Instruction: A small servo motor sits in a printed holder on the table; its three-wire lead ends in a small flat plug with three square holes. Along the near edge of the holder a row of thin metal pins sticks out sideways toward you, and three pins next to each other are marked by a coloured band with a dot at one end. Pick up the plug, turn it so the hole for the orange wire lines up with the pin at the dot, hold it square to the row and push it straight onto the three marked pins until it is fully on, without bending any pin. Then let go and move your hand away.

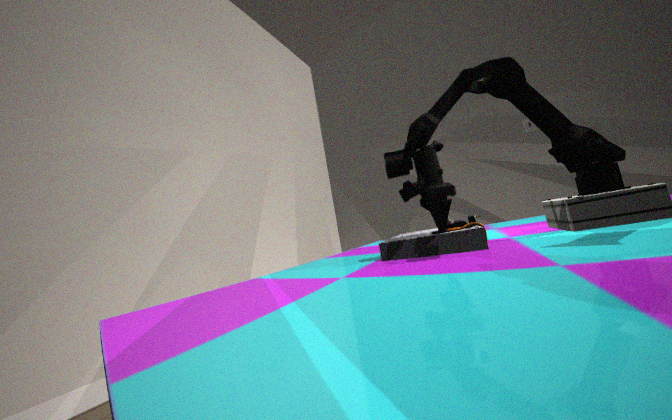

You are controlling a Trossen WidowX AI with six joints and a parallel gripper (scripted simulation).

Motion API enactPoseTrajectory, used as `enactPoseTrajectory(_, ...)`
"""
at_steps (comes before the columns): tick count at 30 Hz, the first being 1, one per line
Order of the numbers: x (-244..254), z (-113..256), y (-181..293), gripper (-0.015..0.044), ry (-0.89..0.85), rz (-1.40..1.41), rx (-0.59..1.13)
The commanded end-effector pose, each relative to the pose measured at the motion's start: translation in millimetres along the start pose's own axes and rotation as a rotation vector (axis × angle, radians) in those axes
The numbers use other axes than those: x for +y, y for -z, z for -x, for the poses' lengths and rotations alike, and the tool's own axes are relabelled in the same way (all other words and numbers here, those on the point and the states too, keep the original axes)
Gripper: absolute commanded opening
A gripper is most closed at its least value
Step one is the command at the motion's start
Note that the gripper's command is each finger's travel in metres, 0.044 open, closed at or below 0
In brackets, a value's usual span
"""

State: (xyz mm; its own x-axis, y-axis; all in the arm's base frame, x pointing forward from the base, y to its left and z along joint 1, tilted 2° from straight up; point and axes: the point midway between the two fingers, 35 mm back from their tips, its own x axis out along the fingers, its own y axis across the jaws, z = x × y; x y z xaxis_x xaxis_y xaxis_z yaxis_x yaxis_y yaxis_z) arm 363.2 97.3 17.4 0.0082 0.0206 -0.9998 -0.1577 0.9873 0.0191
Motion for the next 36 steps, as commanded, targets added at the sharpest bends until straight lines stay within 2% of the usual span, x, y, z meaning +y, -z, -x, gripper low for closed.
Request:
enactPoseTrajectory(1,1,-2,1,0.0023,-0.006,-0.005,0.003)
enactPoseTrajectory(2,1,-1,1,0.0000,-0.006,-0.005,0.003)
enactPoseTrajectory(13,1,55,0,0.0000,-0.006,-0.005,0.002)
enactPoseTrajectory(21,-6,59,9,0.0000,-0.005,-0.013,0.003)
enactPoseTrajectory(36,-43,69,69,0.0000,-0.001,-0.064,0.009)
